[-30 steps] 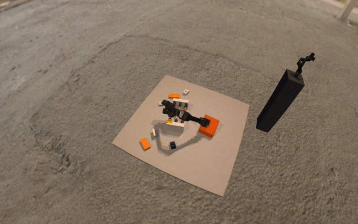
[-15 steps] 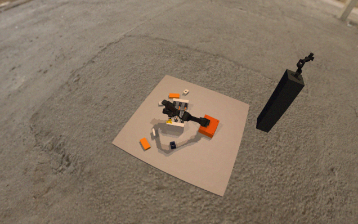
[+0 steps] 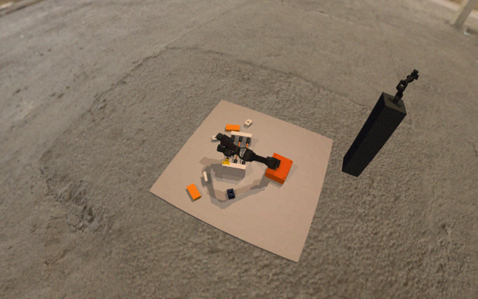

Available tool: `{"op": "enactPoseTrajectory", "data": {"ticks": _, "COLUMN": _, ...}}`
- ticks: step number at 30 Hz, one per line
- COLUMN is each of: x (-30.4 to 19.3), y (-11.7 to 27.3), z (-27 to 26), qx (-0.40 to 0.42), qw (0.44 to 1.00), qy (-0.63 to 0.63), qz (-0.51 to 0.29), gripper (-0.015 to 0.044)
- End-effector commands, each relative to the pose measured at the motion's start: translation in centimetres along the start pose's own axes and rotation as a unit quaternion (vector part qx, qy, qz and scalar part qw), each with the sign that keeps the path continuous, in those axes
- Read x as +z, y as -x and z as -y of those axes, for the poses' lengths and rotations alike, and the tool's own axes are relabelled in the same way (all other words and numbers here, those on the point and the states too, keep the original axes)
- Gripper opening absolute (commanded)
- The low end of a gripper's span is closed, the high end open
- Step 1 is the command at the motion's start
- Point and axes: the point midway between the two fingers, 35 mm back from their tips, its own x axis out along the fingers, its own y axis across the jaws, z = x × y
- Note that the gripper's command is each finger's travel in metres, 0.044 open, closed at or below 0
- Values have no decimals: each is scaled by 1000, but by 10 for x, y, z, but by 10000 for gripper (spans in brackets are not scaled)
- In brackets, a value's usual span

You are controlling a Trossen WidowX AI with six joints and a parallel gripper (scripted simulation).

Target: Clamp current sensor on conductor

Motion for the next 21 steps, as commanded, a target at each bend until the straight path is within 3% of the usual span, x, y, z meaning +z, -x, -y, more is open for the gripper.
{"op": "enactPoseTrajectory", "data": {"ticks": 1, "x": 0, "y": 0, "z": 0, "qx": 0, "qw": 1000, "qy": 1, "qz": 0, "gripper": 230}}
{"op": "enactPoseTrajectory", "data": {"ticks": 5, "x": 0, "y": 0, "z": 0, "qx": 0, "qw": 1000, "qy": 1, "qz": 0, "gripper": 125}}
{"op": "enactPoseTrajectory", "data": {"ticks": 16, "x": 0, "y": 0, "z": 0, "qx": 0, "qw": 1000, "qy": 1, "qz": 0, "gripper": 48}}
{"op": "enactPoseTrajectory", "data": {"ticks": 18, "x": 0, "y": 0, "z": 0, "qx": 0, "qw": 1000, "qy": 1, "qz": 0, "gripper": 0}}
{"op": "enactPoseTrajectory", "data": {"ticks": 21, "x": 0, "y": 3, "z": 0, "qx": -1, "qw": 1000, "qy": 2, "qz": 0, "gripper": 0}}
